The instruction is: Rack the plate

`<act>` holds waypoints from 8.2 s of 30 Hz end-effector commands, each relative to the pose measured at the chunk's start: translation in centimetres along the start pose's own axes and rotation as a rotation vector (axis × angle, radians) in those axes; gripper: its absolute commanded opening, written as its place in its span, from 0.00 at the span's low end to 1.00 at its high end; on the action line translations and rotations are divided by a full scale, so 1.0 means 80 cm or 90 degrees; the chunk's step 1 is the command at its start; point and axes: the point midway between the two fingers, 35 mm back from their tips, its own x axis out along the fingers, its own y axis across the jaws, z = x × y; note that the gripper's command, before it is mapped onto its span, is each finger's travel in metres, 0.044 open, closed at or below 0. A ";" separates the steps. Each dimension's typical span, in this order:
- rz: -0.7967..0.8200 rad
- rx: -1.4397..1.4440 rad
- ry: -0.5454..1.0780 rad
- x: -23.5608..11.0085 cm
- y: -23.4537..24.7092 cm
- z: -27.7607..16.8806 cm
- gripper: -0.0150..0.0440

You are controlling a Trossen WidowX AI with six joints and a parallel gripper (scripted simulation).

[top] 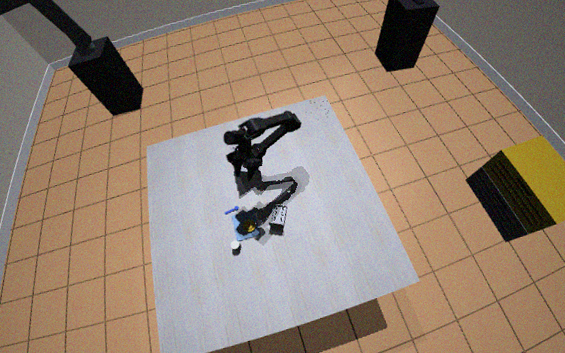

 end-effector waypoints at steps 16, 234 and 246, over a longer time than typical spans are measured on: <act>-0.080 -0.253 0.205 0.086 0.016 0.029 0.93; -0.557 0.456 0.199 0.113 0.046 -0.215 0.25; -0.582 0.276 0.082 0.141 0.007 -0.222 0.25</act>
